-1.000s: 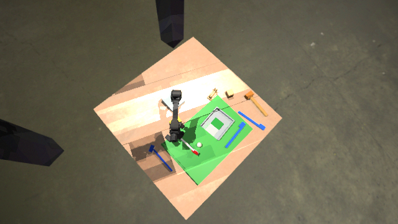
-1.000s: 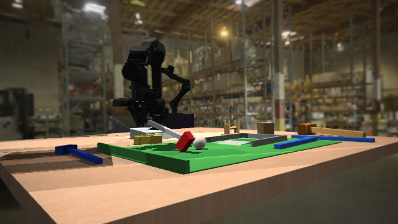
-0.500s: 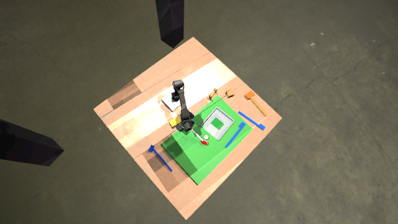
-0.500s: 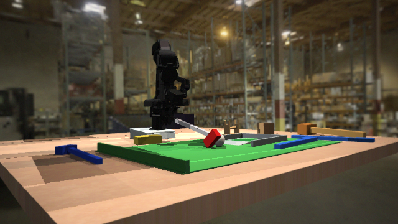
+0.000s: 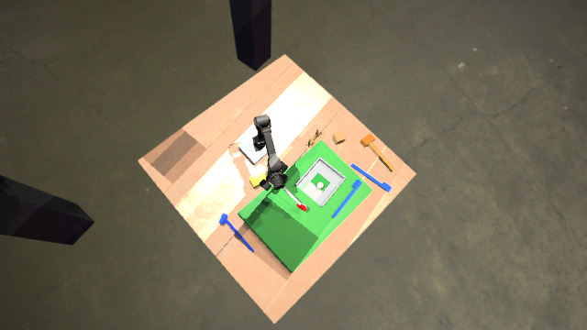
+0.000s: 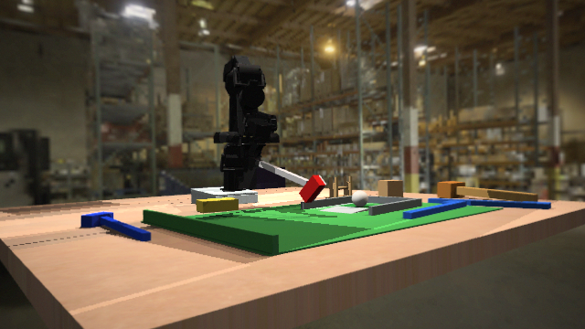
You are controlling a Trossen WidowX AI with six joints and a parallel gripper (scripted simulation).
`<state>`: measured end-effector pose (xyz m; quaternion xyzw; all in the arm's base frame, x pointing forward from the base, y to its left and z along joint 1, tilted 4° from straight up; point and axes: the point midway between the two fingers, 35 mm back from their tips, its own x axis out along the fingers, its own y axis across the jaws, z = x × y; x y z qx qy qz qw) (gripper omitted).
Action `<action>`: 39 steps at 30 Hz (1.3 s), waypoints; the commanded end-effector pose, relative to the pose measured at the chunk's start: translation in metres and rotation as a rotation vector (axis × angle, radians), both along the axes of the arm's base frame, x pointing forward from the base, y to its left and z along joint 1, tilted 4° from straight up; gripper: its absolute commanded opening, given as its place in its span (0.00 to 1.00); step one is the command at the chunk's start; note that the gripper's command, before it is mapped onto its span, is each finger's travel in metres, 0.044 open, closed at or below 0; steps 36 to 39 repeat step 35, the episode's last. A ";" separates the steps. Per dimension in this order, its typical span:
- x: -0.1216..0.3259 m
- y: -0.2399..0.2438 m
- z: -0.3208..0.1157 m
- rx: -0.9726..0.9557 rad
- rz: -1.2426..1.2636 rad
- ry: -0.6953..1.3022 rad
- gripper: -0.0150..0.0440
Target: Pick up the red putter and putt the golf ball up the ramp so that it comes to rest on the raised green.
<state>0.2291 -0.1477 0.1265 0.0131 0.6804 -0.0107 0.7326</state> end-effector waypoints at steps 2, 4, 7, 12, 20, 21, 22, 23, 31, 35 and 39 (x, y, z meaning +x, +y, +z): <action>-0.002 0.000 0.026 -0.015 -0.003 -0.022 0.25; -0.002 0.000 0.026 -0.015 -0.003 -0.022 0.25; -0.001 0.000 0.017 -0.007 -0.002 -0.010 0.25; -0.001 0.000 0.017 -0.007 -0.002 -0.010 0.25; -0.001 0.000 0.017 -0.007 -0.002 -0.010 0.25; -0.001 0.000 0.017 -0.007 -0.002 -0.010 0.25; -0.001 0.000 0.017 -0.007 -0.002 -0.010 0.25; -0.001 0.000 0.017 -0.007 -0.002 -0.010 0.25; -0.001 0.000 0.017 -0.007 -0.002 -0.010 0.25; -0.001 0.000 0.017 -0.007 -0.002 -0.010 0.25; -0.001 0.000 0.017 -0.007 -0.002 -0.010 0.25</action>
